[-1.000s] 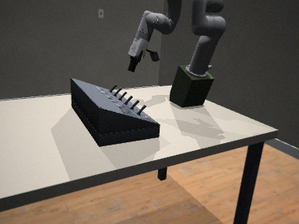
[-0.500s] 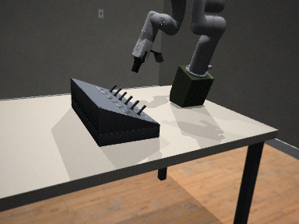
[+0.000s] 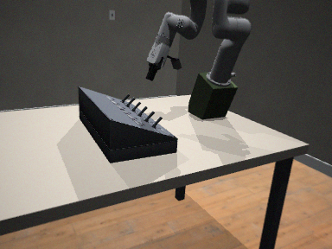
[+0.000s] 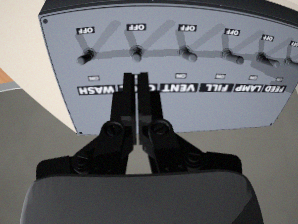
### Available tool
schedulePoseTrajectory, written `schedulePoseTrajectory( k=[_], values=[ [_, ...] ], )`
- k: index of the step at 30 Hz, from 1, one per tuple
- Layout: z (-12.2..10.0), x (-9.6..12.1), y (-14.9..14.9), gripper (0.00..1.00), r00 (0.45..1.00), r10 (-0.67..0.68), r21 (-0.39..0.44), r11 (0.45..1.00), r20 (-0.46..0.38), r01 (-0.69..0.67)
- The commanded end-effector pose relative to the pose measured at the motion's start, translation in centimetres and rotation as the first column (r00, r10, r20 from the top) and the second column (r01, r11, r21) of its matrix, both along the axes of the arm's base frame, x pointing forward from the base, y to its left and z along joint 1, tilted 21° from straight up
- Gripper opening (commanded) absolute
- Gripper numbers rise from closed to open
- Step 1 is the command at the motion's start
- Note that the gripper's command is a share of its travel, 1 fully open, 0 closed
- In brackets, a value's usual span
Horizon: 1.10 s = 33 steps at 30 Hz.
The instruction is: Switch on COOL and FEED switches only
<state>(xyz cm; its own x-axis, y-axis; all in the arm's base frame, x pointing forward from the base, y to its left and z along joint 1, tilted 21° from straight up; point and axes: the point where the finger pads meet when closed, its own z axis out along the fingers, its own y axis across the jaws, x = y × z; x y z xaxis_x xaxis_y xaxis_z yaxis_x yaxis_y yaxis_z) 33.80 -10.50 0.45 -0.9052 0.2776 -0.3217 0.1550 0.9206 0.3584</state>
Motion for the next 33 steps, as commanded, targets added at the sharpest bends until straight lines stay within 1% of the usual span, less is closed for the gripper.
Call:
schedulePoseTrajectory(
  k=[1, 17, 24, 31, 33],
  values=[
    [0.1, 0.1, -0.1, 0.00, 1.000, -0.001, -0.002, 1.000, 0.002, 0.001],
    [-0.2, 0.2, 0.0, 0.00, 1.000, -0.001, -0.002, 1.000, 0.002, 0.001],
    [-1.0, 0.6, 0.2, 0.00, 1.000, -0.001, -0.002, 1.000, 0.002, 0.001],
    [-2.3, 1.2, 0.7, 0.00, 1.000, -0.001, -0.002, 1.000, 0.002, 0.001],
    [-2.3, 1.2, 0.7, 0.00, 1.000, -0.001, -0.002, 1.000, 0.002, 0.001]
  ],
)
